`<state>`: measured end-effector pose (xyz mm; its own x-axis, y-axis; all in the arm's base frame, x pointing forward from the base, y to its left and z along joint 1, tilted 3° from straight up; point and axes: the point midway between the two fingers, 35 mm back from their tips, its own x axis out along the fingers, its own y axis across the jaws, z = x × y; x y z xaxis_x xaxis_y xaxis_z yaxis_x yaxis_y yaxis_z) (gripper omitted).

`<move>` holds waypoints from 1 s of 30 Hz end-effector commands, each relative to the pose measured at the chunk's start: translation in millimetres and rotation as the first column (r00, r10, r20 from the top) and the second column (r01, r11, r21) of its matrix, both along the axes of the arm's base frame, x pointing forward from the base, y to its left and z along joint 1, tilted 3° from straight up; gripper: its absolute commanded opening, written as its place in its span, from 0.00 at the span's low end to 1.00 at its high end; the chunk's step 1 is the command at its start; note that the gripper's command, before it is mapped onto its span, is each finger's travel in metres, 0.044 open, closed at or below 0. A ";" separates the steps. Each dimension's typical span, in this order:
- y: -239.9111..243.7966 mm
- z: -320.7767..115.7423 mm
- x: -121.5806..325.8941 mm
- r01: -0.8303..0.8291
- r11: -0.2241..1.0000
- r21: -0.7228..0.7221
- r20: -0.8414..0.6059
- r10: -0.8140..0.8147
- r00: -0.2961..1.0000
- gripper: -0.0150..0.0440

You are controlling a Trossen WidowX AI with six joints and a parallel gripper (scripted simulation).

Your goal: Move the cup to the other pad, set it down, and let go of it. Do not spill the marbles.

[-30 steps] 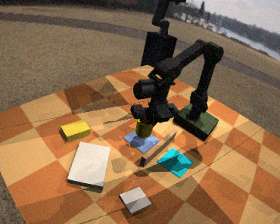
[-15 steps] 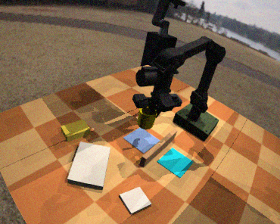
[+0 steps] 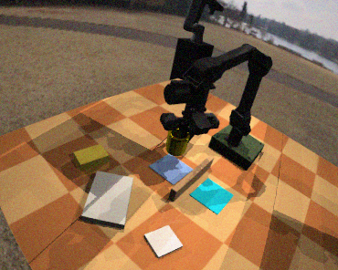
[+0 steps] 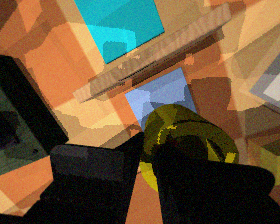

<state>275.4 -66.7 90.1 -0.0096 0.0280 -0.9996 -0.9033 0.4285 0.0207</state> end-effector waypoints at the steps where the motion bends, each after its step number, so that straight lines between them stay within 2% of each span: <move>1: 0.5 -0.2 0.0 0.000 1.000 0.000 0.000 0.000 1.000 0.25; 30: 57.7 3.4 -4.1 -0.005 1.000 0.010 0.004 0.005 1.000 0.25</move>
